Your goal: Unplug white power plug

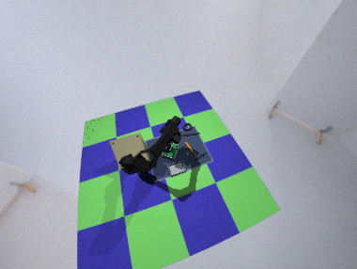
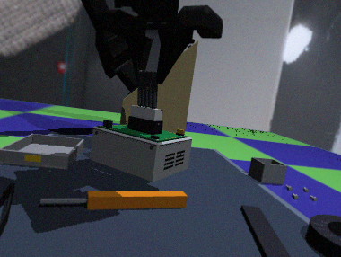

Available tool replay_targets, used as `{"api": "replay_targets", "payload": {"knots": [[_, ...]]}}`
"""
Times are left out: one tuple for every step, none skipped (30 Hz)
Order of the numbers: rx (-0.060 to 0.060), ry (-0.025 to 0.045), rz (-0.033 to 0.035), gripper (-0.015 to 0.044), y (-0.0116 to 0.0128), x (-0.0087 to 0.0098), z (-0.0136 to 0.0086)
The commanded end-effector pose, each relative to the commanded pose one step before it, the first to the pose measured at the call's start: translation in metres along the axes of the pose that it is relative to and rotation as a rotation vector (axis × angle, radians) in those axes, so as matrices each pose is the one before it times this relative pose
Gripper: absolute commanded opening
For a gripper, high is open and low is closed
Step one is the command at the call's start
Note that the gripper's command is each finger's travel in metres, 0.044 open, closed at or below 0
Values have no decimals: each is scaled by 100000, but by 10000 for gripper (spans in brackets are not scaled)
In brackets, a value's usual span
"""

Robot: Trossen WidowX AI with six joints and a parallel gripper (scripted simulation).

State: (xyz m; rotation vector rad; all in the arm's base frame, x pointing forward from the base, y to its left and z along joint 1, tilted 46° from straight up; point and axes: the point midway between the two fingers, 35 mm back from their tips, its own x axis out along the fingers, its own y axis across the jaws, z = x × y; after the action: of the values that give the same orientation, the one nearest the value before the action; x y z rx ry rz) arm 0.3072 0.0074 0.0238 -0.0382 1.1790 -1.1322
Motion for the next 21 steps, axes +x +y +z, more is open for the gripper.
{"api": "replay_targets", "payload": {"knots": [[670,-253,573,184,108,376,195],[0,0,0,210,0,0,0],[0,0,0,236,0,0,0],[0,0,0,250,0,0,0],[0,0,0,250,0,0,0],[0,0,0,250,0,0,0],[0,0,0,250,0,0,0],[0,0,0,250,0,0,0],[1,-4,-2,250,0,168,1],[2,-5,-4,250,-1,167,1],[2,-5,-4,250,-1,167,1],[2,-5,-4,250,-1,167,1],[2,-5,-4,250,-1,167,1],[2,-5,-4,250,-1,167,1],[1,-5,-4,250,-1,167,1],[1,-5,-4,250,-1,167,1],[1,-5,-4,250,-1,167,1],[1,-5,-4,250,-1,167,1],[1,-5,-4,250,-1,167,1],[0,-2,-1,250,0,61,0],[0,0,0,250,0,0,0]]}}
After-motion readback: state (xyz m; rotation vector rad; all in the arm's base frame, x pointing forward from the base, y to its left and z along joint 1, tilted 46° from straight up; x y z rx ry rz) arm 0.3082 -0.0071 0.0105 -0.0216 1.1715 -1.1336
